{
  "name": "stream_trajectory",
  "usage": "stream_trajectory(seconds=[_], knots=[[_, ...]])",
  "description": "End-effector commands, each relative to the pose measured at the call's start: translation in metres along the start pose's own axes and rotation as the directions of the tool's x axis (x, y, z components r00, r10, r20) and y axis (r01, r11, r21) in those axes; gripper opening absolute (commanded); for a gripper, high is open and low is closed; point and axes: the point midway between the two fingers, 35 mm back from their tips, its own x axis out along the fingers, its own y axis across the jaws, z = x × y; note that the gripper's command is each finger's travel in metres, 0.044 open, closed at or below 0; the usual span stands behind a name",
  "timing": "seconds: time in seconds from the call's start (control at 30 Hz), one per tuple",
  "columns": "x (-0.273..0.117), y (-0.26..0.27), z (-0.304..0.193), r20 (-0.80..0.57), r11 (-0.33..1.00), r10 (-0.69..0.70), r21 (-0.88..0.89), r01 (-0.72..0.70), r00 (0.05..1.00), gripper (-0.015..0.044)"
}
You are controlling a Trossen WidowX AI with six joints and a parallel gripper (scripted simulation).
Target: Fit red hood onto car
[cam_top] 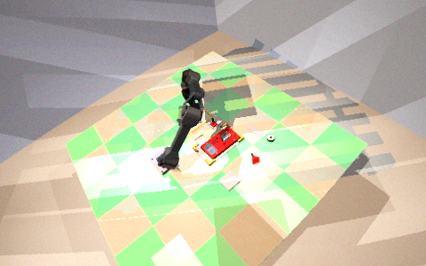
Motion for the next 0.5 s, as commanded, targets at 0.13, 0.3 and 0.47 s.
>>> stream_trajectory(seconds=[0.13, 0.3, 0.47], knots=[[-0.005, -0.032, 0.028, 0.000, 0.999, 0.010, -0.048, -0.010, 1.000, 0.0000], [-0.007, -0.054, 0.044, -0.001, 0.996, 0.013, -0.087, -0.013, 1.000, 0.0000], [-0.008, -0.077, 0.058, -0.001, 0.992, 0.014, -0.126, -0.014, 1.000, 0.0000]])
